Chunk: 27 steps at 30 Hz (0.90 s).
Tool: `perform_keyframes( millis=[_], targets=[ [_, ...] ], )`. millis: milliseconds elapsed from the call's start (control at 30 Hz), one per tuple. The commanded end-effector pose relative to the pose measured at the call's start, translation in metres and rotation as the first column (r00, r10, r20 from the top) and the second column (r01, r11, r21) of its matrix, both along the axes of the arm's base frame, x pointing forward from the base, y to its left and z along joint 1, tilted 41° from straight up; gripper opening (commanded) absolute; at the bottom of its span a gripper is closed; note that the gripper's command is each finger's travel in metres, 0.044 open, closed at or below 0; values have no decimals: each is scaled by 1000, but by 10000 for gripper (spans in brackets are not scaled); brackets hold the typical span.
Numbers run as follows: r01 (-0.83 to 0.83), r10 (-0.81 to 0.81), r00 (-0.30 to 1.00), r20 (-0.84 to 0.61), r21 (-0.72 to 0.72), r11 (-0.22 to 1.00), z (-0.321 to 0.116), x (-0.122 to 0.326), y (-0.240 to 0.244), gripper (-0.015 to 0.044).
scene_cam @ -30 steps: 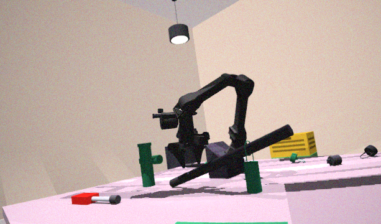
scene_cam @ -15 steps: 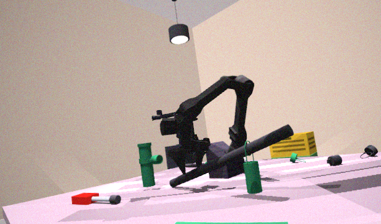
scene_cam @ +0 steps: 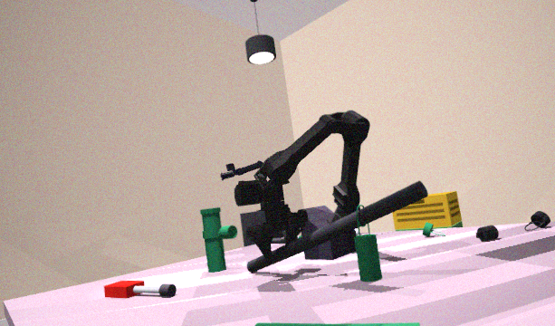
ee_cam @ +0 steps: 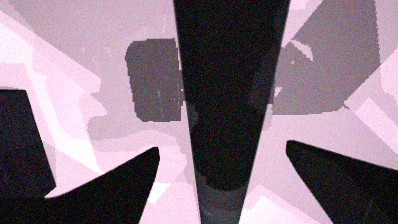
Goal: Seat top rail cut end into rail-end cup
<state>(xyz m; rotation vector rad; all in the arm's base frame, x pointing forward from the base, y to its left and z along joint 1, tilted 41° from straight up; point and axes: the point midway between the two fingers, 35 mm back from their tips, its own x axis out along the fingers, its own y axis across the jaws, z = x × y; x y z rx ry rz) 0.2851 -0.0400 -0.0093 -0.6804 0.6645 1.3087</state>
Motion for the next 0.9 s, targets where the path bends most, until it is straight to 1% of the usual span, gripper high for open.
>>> perform_keyframes(
  millis=[0,133,533,700,800,833,867],
  targets=[
    [3,-3,1000,-3,7,1000,-5,0,6,440],
    [3,-3,1000,-3,8,1000,-8,0,8,440],
    [3,-3,1000,-3,8,1000,-8,0,8,125],
    [3,-3,1000,-3,8,1000,-8,0,8,92],
    [3,-3,1000,-3,8,1000,-6,0,6,13],
    [3,-3,1000,-3,8,1000,-5,-1,6,0],
    [3,-3,1000,-3,8,1000,-5,-1,5,0]
  ],
)
